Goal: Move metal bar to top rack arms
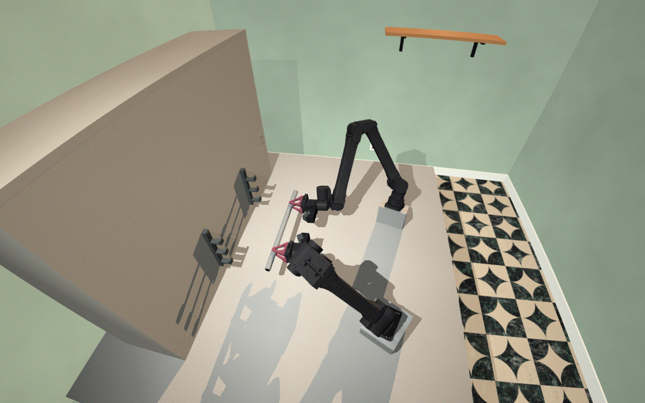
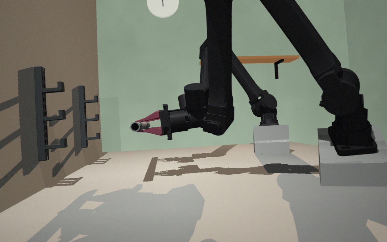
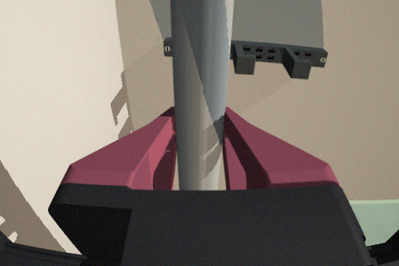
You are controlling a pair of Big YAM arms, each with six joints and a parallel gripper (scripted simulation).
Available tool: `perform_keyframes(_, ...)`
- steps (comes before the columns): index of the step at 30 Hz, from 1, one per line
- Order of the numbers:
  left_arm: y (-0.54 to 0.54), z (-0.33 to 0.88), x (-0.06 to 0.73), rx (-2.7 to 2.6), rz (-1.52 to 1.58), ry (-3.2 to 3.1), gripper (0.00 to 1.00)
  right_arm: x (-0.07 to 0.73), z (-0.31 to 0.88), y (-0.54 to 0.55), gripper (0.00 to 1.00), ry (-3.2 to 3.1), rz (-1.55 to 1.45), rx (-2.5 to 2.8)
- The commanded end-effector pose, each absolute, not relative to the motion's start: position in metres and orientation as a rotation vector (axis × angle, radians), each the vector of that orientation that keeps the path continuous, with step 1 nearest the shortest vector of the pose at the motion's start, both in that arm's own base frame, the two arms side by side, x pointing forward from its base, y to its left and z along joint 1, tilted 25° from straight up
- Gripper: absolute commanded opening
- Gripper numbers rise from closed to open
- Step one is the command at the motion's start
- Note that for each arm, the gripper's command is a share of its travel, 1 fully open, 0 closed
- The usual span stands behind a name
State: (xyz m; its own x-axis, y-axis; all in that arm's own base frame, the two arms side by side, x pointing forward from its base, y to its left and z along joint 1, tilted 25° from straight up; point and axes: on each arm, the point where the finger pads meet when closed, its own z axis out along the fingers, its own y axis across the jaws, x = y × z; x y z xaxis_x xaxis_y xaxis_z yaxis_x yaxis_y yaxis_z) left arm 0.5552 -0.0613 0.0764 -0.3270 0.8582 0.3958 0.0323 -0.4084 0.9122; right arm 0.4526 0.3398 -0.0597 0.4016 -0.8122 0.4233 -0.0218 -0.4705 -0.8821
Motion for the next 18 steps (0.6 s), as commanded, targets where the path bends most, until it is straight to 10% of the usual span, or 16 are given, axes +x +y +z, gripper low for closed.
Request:
perform_keyframes(1, -0.071, 0.129, 0.555, 1.162, 1.85, 1.115, 0.0, 0.462, -0.015, 0.354, 0.0, 0.691, -1.2, -1.688)
perform_keyframes(18, -0.077, 0.125, 0.53, 1.162, 1.85, 1.115, 0.0, 0.438, -0.013, 0.346, 0.0, 0.691, -1.2, -1.688)
